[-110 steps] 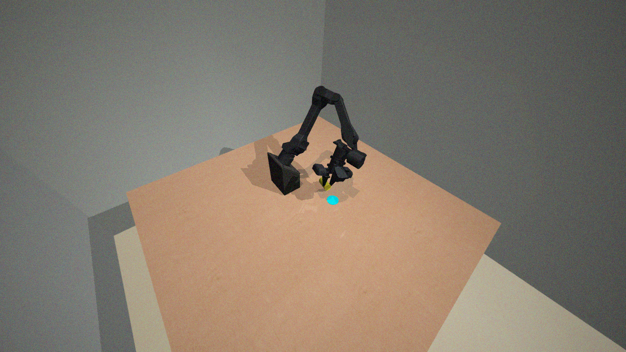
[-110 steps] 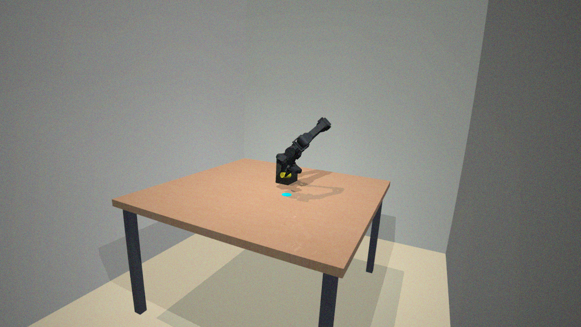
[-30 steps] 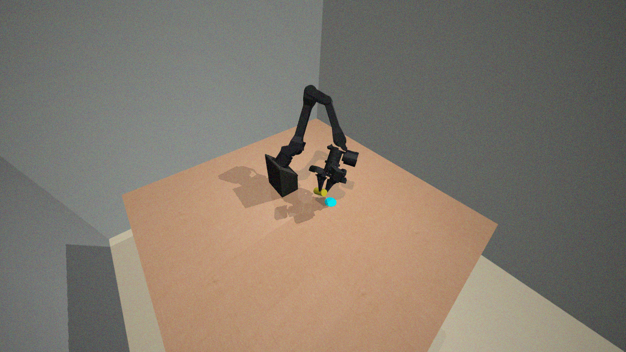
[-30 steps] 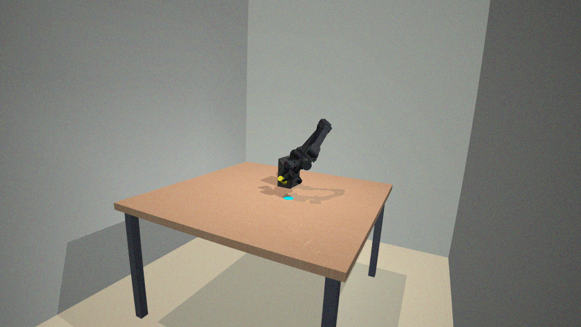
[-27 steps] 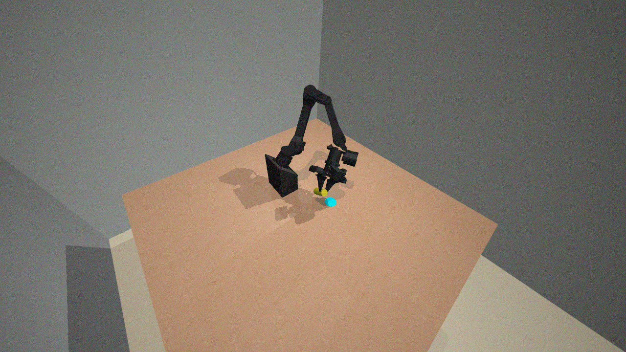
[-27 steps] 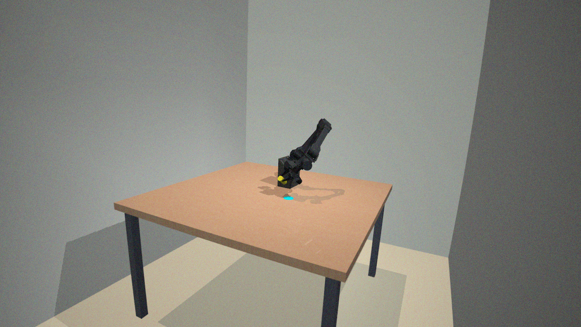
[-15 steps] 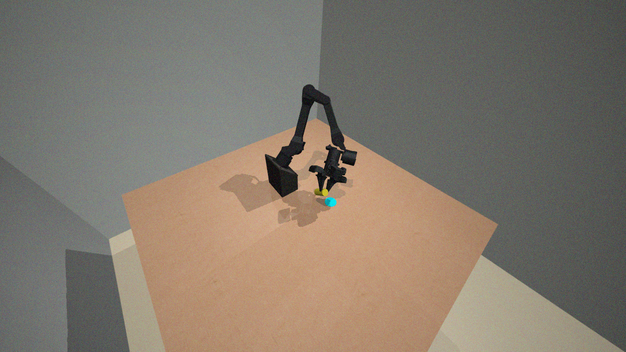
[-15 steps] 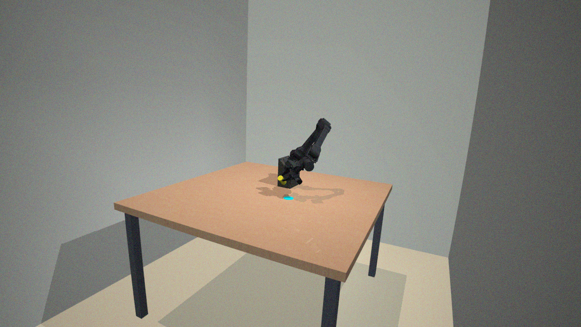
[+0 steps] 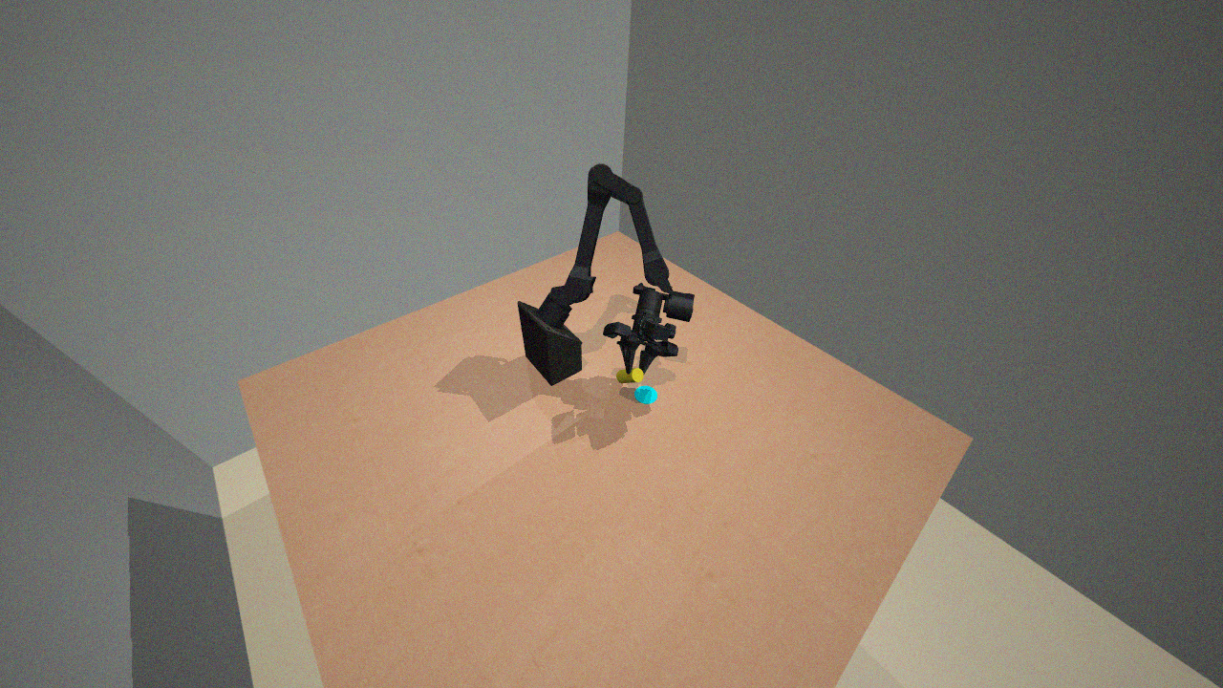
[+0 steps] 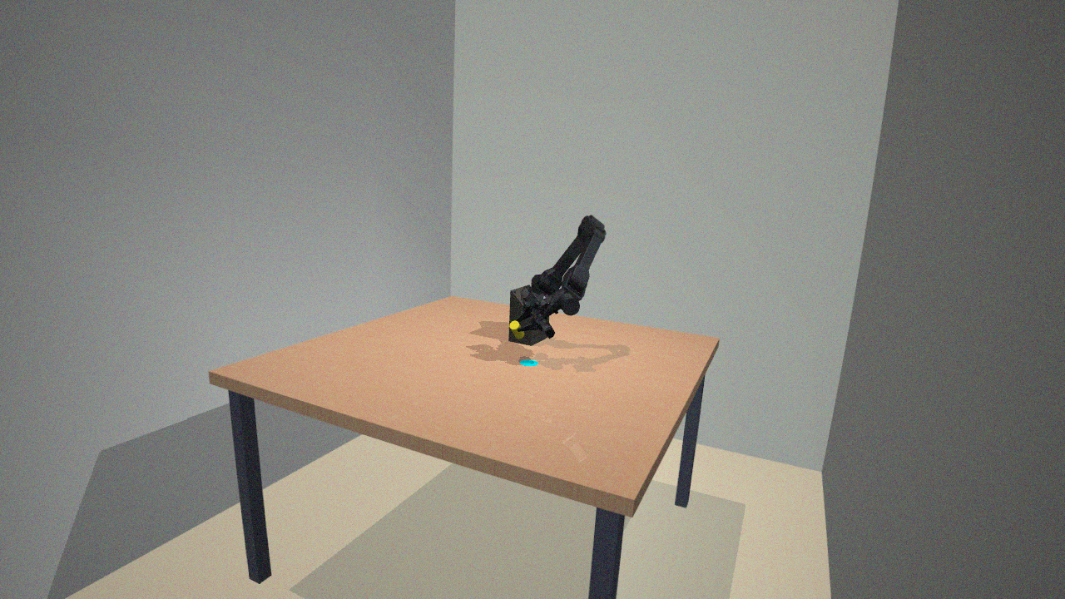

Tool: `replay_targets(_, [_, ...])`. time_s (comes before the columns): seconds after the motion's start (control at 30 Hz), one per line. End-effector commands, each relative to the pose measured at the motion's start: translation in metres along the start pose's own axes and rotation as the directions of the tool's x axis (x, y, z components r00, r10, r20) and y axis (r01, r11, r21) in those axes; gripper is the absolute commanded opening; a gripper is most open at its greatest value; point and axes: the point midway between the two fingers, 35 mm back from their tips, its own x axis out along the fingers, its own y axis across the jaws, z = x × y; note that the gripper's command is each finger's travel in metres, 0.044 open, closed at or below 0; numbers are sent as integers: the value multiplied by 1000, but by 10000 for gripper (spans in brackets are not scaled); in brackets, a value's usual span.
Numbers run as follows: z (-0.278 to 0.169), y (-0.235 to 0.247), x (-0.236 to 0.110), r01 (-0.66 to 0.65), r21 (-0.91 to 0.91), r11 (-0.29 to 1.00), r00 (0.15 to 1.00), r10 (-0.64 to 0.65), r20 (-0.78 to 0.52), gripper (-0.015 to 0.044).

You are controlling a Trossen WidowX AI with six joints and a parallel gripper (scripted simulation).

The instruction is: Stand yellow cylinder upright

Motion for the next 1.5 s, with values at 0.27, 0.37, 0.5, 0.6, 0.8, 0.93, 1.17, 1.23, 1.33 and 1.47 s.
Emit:
replay_targets(0.27, [2, 1, -3, -12, 34, 999, 997, 9, 81, 105])
replay_targets(0.37, [3, 2, -4, -17, 42, 999, 995, 13, 100, 105])
replay_targets(0.5, [3, 2, -5, -24, 52, 998, 992, 18, 126, 105])
replay_targets(0.6, [4, 3, -6, -31, 60, 998, 989, 22, 145, 105])
replay_targets(0.8, [4, 4, -8, -45, 77, 996, 983, 30, 183, 105])
replay_targets(0.93, [5, 4, -10, -56, 88, 995, 978, 36, 207, 105])
replay_targets(1.17, [6, 5, -13, -77, 108, 991, 967, 48, 250, 105])
replay_targets(1.23, [6, 6, -14, -84, 113, 990, 964, 51, 262, 105])
replay_targets(1.33, [6, 6, -15, -94, 122, 988, 958, 56, 280, 105])
replay_targets(1.47, [7, 7, -17, -108, 133, 985, 950, 64, 304, 105])
